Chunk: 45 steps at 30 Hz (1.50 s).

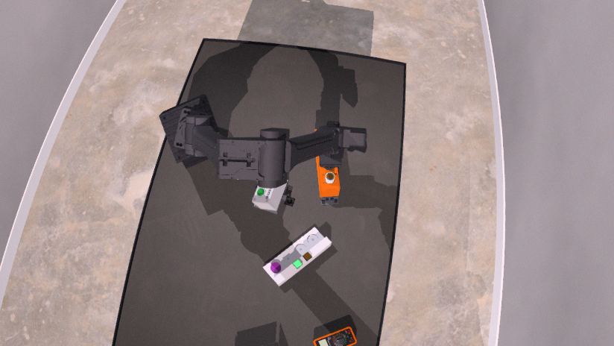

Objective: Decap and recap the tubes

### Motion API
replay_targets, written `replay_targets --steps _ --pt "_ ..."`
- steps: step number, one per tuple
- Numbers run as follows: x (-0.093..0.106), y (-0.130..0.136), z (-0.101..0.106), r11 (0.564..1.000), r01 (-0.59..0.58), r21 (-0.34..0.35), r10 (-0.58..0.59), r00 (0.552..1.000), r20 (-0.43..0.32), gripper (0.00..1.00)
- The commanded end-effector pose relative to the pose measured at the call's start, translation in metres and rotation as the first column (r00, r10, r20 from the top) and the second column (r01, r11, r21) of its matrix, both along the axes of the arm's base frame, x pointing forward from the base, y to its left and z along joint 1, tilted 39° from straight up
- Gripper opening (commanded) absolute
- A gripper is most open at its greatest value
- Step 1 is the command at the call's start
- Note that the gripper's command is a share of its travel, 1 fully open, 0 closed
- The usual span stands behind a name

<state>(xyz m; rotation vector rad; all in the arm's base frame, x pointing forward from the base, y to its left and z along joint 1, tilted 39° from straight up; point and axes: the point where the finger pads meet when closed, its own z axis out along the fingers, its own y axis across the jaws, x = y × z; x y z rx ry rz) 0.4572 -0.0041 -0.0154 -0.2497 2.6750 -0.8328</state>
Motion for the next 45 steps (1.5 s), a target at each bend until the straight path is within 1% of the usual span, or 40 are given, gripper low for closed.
replay_targets --steps 1,4,31,32,45 --pt "0.0009 0.0066 0.0012 0.981 -0.182 -0.065 0.175 0.978 -0.110 0.49" --pt "-0.0009 0.0064 -0.0001 0.960 -0.266 -0.091 0.248 0.953 -0.171 0.49" --pt "-0.0040 0.0022 -0.0081 0.962 -0.258 -0.089 0.240 0.954 -0.178 0.49" --pt "0.0024 0.0024 0.0013 0.965 -0.248 -0.089 0.232 0.960 -0.158 0.00" --pt "0.0024 0.0024 0.0013 0.965 -0.248 -0.089 0.232 0.960 -0.158 0.00"
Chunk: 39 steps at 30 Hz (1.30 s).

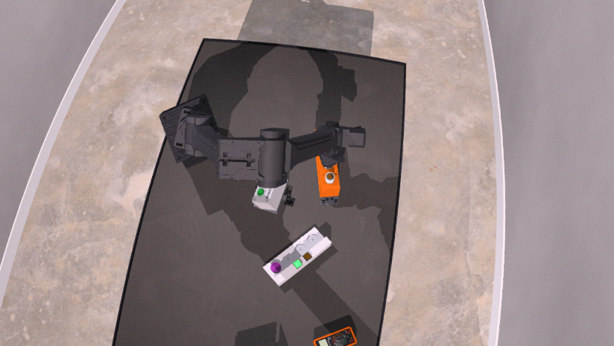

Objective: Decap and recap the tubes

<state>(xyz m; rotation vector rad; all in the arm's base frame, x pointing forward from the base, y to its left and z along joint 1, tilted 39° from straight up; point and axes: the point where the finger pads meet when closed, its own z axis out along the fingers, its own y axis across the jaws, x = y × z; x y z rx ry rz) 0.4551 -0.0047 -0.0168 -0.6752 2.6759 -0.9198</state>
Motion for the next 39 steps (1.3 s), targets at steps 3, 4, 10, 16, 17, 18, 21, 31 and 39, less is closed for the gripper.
replay_targets --steps 3,4,10,16,17,18,21,31,39 --pt "-0.002 0.002 -0.007 0.998 0.052 0.031 -0.053 0.998 0.036 0.00" --pt "-0.002 0.002 -0.008 0.996 0.078 0.044 -0.080 0.995 0.052 0.00" --pt "-0.002 0.000 -0.008 0.966 0.225 0.129 -0.243 0.960 0.141 0.00" --pt "-0.001 -0.001 -0.008 0.907 0.355 0.228 -0.402 0.890 0.216 0.00" --pt "-0.001 -0.001 -0.008 0.907 0.355 0.228 -0.402 0.890 0.216 0.00" --pt "-0.001 -0.001 -0.008 0.907 0.355 0.228 -0.402 0.890 0.216 0.00" --pt "0.000 -0.001 -0.008 0.867 0.412 0.280 -0.479 0.843 0.246 0.00" --pt "0.005 0.002 0.002 0.788 0.484 0.381 -0.600 0.744 0.295 0.00" --pt "0.005 0.002 0.002 0.788 0.484 0.381 -0.600 0.744 0.295 0.49"
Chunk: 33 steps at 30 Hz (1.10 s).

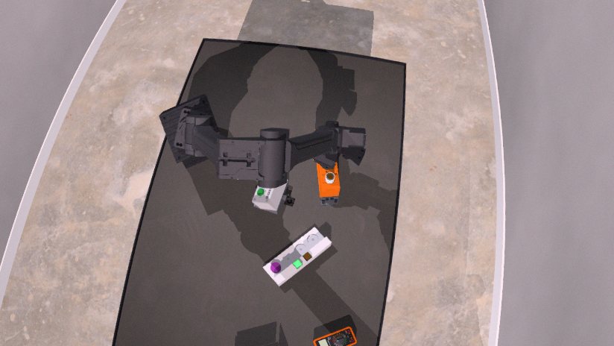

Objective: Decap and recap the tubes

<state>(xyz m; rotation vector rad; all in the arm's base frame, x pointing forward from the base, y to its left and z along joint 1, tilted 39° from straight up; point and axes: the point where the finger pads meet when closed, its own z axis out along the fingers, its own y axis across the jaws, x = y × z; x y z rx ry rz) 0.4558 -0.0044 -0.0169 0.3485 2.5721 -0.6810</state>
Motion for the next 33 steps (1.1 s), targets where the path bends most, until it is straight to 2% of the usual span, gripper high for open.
replay_targets --steps 1,7,8,11,13,16,22,28,30,33 --pt "0.0042 0.0021 0.0018 1.000 0.012 0.011 -0.013 1.000 0.020 0.49" --pt "0.0042 0.0021 0.0019 1.000 0.012 0.011 -0.013 1.000 0.020 0.49" --pt "-0.0017 -0.0002 -0.0076 1.000 -0.024 -0.009 0.024 0.999 -0.025 0.49" --pt "-0.0032 0.0017 -0.0076 0.991 -0.124 -0.048 0.118 0.988 -0.096 0.49" --pt "-0.0032 0.0017 -0.0076 0.991 -0.124 -0.048 0.118 0.988 -0.096 0.49" --pt "-0.0031 0.0017 -0.0076 0.972 -0.220 -0.079 0.205 0.965 -0.163 0.49" --pt "-0.0032 0.0019 -0.0076 0.905 -0.409 -0.120 0.359 0.883 -0.303 0.49" --pt "-0.0020 0.0012 -0.0070 0.802 -0.583 -0.130 0.480 0.759 -0.440 0.49" --pt "-0.0020 0.0012 -0.0070 0.802 -0.583 -0.130 0.480 0.759 -0.440 0.49" --pt "-0.0013 0.0014 -0.0064 0.738 -0.663 -0.124 0.528 0.682 -0.506 0.49"
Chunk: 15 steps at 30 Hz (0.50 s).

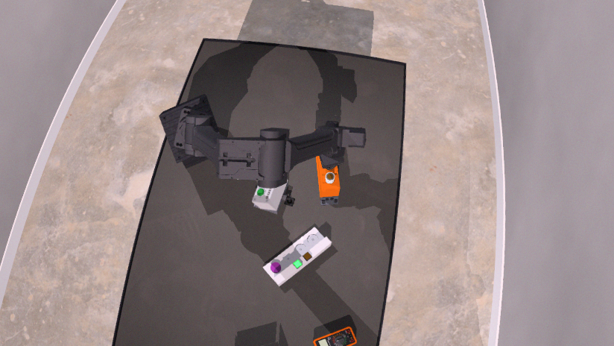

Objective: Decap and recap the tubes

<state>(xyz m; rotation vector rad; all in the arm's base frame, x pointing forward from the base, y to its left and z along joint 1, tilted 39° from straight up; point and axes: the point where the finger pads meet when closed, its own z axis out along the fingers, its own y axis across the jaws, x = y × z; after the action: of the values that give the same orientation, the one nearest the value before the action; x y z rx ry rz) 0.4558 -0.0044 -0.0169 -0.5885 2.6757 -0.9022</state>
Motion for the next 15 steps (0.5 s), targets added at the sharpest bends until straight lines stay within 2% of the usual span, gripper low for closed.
replay_targets --steps 1,6,12,14,15 --pt "-0.0010 0.0013 -0.0063 0.984 -0.168 -0.064 0.159 0.979 -0.127 0.49" --pt "0.0004 0.0006 -0.0055 0.940 -0.325 -0.106 0.293 0.925 -0.240 0.49" --pt "0.0020 0.0002 -0.0044 0.852 -0.507 -0.130 0.430 0.820 -0.378 0.49" --pt "0.0020 0.0002 -0.0044 0.852 -0.507 -0.130 0.430 0.820 -0.378 0.49" --pt "0.0022 0.0005 -0.0042 0.834 -0.536 -0.131 0.450 0.798 -0.402 0.49"
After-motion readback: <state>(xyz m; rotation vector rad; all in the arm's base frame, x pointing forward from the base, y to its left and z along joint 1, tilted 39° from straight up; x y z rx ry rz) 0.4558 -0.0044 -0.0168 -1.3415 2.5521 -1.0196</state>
